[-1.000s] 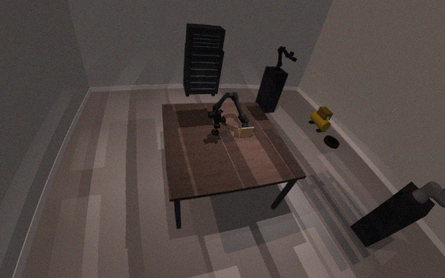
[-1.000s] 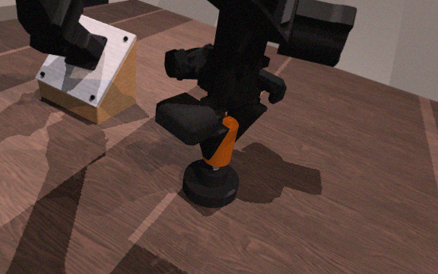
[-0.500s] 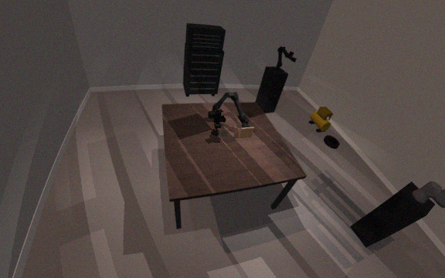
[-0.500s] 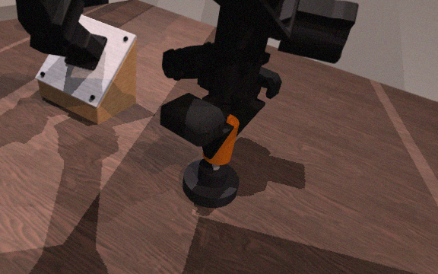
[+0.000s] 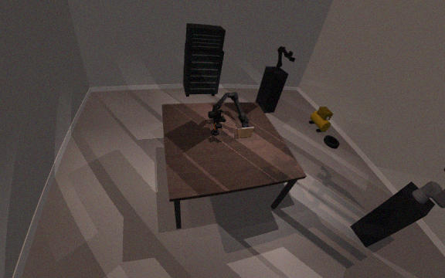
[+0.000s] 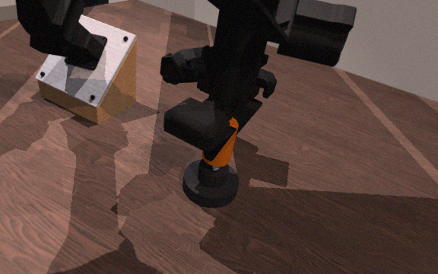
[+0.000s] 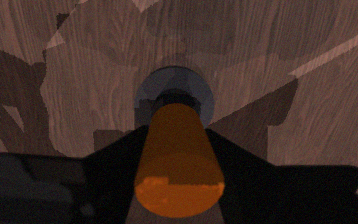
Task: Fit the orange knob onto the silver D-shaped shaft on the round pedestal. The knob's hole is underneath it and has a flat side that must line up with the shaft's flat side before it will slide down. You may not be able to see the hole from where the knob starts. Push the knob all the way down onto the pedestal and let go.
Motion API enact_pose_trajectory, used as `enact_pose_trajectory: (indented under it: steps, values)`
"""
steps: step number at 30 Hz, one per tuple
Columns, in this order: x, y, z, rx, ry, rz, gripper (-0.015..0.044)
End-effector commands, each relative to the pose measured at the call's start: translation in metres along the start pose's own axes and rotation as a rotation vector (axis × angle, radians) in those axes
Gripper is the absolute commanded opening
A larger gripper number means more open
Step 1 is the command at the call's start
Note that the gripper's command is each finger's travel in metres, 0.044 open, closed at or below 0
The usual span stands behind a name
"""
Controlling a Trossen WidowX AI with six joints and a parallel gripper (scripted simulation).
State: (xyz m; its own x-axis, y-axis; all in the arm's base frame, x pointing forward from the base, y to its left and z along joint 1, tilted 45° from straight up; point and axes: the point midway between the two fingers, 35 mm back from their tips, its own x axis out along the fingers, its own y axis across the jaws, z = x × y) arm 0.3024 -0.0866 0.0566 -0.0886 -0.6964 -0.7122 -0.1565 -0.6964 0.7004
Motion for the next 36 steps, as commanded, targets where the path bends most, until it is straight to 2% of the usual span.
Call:
enact_pose_trajectory:
  steps: [1, 21, 28, 36]
  values:
    - [0.0002, 0.0013, -0.0006, -0.005, 0.002, 0.003, 0.0]
    - [-0.0043, 0.0001, -0.0007, -0.005, 0.002, 0.003, 0.0]
    - [-0.0029, -0.0008, -0.0007, -0.204, 0.002, 0.003, 0.0]
    - [-0.0003, 0.0002, 0.0001, -0.214, 0.002, 0.003, 0.0]
